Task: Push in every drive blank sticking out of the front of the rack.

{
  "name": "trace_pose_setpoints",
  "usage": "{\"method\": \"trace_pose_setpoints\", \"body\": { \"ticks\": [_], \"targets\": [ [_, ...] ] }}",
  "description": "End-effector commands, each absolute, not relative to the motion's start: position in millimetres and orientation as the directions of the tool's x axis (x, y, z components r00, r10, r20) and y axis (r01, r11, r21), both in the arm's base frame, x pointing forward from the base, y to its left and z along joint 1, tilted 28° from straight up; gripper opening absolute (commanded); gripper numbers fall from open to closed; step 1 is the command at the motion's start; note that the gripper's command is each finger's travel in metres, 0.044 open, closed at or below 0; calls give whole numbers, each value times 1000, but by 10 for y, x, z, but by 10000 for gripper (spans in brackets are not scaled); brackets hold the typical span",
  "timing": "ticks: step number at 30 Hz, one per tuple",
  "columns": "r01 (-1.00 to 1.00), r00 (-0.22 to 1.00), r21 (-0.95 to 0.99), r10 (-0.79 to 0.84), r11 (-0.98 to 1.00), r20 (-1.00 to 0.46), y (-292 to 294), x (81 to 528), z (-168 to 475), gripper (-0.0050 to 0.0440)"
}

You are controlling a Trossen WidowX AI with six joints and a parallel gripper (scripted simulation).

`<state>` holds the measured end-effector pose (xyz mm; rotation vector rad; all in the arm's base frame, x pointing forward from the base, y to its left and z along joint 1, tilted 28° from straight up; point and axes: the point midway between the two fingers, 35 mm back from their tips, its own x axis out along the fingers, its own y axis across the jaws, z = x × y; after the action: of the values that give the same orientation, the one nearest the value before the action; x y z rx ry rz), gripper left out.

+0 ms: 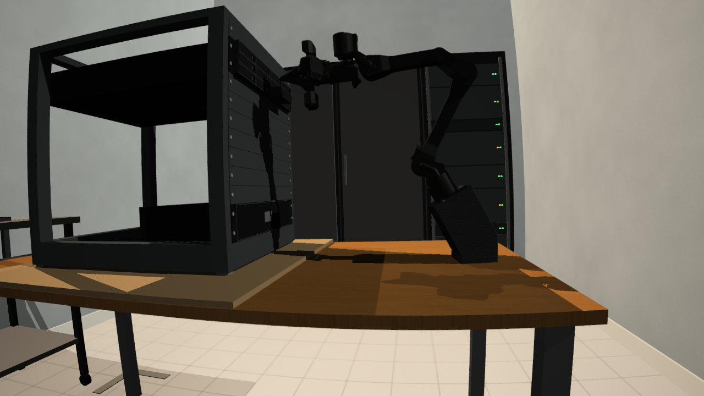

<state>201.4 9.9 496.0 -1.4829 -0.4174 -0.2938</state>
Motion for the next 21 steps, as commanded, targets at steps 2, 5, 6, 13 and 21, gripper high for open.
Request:
{"method": "trace_pose_setpoints", "body": {
  "ticks": [2,5,6,13,21],
  "targets": [
    [463,882,-883,64,71,468,101,1949,5064,-50],
    [463,882,-883,64,71,468,101,1949,5064,-50],
    [463,882,-883,64,71,468,101,1949,5064,-50],
    [455,886,-887,64,73,460,98,1957,5018,-50],
    [455,886,-887,64,79,460,99,1956,5018,-50]
  ]
}}
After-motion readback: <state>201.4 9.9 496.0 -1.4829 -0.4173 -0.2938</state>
